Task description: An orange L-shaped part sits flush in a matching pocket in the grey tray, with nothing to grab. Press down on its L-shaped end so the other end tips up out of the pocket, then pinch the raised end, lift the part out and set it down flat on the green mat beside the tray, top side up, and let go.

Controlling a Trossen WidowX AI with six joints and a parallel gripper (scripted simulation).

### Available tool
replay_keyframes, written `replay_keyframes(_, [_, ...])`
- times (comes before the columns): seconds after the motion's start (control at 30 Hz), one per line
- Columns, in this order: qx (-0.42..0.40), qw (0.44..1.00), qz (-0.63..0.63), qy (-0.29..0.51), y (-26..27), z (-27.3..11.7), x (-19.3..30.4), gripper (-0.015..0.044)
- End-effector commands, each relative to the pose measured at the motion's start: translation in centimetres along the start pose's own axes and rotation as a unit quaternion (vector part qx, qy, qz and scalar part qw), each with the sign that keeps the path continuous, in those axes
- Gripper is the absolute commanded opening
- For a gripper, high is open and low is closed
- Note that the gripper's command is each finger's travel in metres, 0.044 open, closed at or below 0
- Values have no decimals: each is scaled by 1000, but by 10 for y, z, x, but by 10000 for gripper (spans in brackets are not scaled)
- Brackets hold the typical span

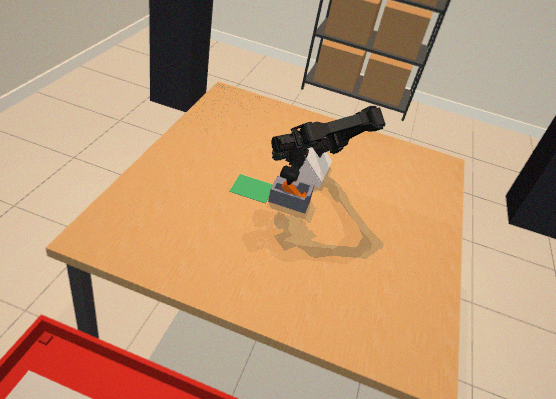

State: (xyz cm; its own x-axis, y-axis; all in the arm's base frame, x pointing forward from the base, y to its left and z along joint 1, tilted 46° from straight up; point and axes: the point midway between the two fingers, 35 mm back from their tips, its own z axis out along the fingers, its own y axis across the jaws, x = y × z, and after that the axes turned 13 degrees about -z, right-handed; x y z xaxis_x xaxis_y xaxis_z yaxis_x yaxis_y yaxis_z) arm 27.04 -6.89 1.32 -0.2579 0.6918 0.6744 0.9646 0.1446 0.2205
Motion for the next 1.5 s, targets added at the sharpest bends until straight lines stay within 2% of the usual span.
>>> replay_keyframes(0.0, [-1,1000,3,3,0,6,1,280])
replay_keyframes(0.83, [-1,1000,3,4,0,46,2,280])
replay_keyframes(1.0, [0,1000,0,1,0,42,1,149])
replay_keyframes(1.33, [0,1000,0,1,0,42,1,82])
replay_keyframes(1.43, [0,1000,0,1,0,42,1,3])
replay_keyframes(1.47, [0,1000,0,1,0,42,1,0])
